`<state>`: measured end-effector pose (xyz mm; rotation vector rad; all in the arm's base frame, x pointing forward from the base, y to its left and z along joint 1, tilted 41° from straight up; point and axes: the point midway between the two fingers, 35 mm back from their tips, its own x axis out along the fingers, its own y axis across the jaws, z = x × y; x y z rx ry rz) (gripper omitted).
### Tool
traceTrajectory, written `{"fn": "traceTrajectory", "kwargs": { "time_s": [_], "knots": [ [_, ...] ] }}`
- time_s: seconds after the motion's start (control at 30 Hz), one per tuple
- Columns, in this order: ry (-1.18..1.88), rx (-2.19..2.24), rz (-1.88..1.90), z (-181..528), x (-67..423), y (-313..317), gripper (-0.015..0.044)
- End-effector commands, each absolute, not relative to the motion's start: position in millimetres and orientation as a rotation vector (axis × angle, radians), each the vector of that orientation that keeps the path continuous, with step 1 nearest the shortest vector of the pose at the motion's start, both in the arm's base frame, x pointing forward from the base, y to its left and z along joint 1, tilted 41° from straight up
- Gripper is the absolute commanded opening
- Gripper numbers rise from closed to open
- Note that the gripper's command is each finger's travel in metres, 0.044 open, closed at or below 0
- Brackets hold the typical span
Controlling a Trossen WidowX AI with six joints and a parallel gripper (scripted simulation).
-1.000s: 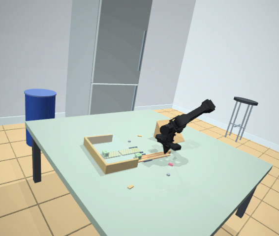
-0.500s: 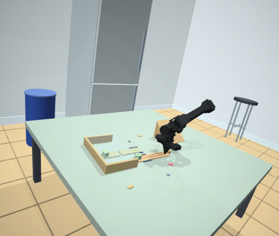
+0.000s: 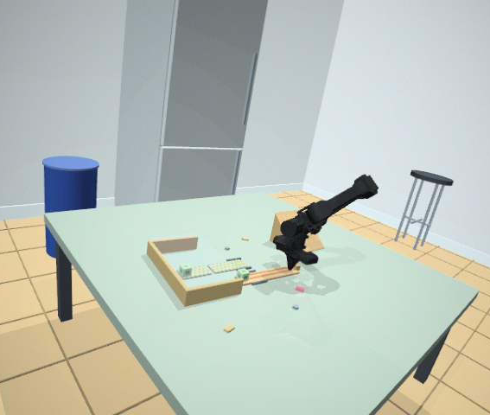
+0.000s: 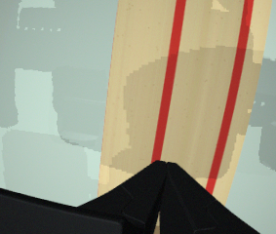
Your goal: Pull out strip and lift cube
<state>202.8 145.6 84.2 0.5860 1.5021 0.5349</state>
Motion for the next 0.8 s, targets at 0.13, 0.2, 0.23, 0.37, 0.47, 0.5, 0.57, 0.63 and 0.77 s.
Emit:
{"fn": "traceTrajectory", "kwargs": {
  "time_s": [0.13,0.2,0.23,0.37,0.47,0.5,0.57,0.63,0.77],
  "knots": [
    [1.530,0.582,0.532,115,205,119,0.0000],
    [1.530,0.582,0.532,115,205,119,0.0000],
    [1.530,0.582,0.532,115,205,119,0.0000],
    [1.521,0.565,0.549,112,221,120,0.0105],
    [1.518,0.560,0.553,111,232,119,0.0184],
    [1.518,0.560,0.553,111,236,118,0.0210],
    [1.518,0.559,0.553,112,243,117,0.0263],
    [1.517,0.559,0.553,112,250,117,0.0315],
    [1.516,0.559,0.553,112,264,115,0.0420]
  ]
}}
